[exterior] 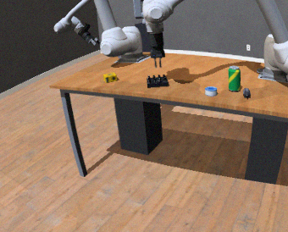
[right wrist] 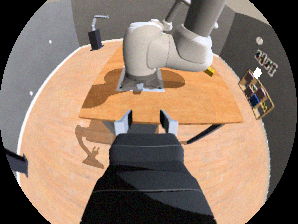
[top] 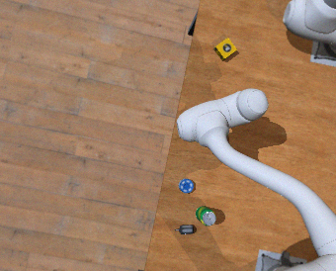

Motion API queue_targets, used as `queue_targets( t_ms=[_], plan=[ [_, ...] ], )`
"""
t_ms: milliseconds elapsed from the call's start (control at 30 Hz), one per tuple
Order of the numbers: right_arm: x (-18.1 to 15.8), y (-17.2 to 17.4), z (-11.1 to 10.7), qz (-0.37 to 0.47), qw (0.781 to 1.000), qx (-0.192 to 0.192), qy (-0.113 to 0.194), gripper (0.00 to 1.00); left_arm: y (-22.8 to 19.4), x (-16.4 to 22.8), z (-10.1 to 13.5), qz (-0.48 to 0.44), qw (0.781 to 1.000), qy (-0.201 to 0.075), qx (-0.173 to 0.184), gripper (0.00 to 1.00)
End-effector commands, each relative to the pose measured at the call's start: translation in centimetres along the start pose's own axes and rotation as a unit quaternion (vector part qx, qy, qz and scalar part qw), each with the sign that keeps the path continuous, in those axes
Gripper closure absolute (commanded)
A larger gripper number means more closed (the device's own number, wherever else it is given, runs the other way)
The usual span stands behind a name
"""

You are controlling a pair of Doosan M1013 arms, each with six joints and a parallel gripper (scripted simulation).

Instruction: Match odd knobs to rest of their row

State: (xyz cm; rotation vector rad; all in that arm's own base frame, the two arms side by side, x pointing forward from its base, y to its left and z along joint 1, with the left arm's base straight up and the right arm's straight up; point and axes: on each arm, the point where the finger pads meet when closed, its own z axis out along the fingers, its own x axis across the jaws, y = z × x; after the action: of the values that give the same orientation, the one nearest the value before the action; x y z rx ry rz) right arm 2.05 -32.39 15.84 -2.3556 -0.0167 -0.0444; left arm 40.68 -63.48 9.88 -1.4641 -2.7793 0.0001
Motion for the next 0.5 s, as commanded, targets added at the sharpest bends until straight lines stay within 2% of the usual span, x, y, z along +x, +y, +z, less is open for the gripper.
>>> queue_targets(
  t_ms=[0,467],
  plan=[
    [0.0,0.0,0.0,0.0,1.0,0.0,0.0,0.0,0.0,0.0,0.2,0.0,1.0,-0.001,0.0,0.54],
    [0.0,0.0,0.0,0.0,1.0,0.0,0.0,0.0,0.0,-0.1,1.8,0.0,1.0,-0.001,0.0,0.54]
  ],
)
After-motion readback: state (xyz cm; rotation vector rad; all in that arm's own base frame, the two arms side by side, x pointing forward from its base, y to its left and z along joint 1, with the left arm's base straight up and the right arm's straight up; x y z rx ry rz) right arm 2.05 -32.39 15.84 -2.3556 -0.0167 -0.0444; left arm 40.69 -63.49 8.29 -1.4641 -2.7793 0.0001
